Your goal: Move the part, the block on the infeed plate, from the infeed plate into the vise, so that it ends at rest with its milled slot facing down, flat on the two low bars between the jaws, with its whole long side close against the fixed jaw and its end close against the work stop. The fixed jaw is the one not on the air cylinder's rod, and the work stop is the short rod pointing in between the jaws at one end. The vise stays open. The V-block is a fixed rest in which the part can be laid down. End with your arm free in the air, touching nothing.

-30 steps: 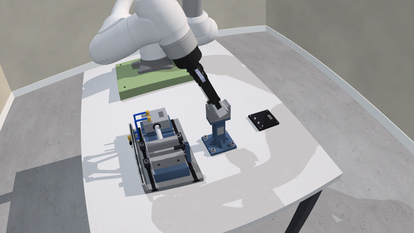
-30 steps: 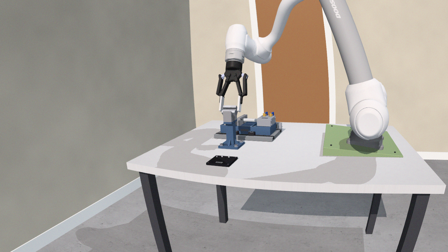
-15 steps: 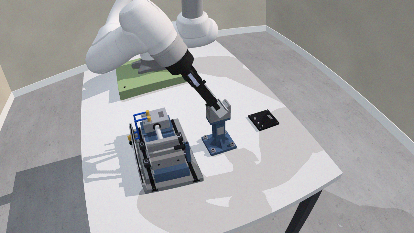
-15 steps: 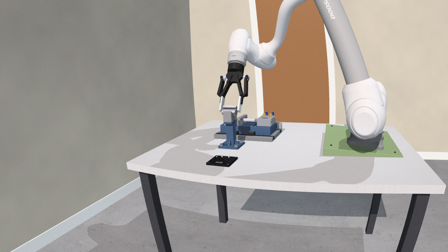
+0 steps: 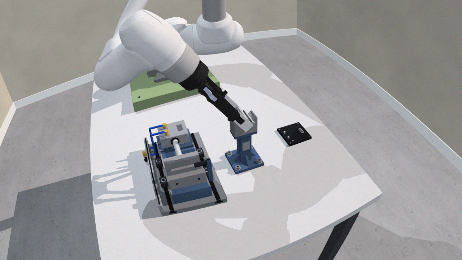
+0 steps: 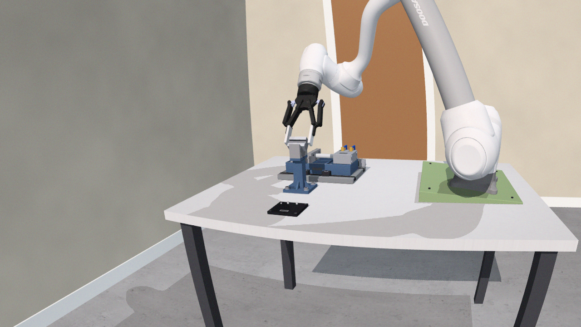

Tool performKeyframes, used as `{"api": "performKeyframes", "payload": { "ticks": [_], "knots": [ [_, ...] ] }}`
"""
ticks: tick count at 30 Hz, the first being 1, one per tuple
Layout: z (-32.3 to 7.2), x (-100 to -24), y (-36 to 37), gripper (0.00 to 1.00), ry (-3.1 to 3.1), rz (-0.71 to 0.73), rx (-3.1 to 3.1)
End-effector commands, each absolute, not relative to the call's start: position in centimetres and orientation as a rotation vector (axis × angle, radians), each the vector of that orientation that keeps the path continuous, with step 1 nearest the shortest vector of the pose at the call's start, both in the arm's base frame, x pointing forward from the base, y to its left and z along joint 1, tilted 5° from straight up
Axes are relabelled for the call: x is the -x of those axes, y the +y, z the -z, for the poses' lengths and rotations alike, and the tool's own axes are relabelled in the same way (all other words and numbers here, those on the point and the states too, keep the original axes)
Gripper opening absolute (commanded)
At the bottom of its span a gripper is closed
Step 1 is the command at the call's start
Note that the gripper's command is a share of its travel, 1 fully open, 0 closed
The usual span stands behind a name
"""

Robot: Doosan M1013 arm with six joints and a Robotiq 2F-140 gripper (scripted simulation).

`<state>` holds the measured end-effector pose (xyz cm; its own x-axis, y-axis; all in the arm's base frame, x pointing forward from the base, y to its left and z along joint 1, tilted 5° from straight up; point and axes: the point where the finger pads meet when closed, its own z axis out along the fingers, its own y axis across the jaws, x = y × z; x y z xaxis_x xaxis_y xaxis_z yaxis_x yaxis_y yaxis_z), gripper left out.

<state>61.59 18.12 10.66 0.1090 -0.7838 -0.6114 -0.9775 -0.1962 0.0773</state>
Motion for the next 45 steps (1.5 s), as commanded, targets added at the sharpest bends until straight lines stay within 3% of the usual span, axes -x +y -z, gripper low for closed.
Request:
{"api": "performKeyframes", "payload": {
  "ticks": [1, 45],
  "knots": [
    [-10.63, -61.58, 18.08, 0.51, 1.711, -0.794, 2.032],
    [-10.4, -61.62, 17.83, 0.51, 1.637, -0.908, 1.932]
  ]
}}
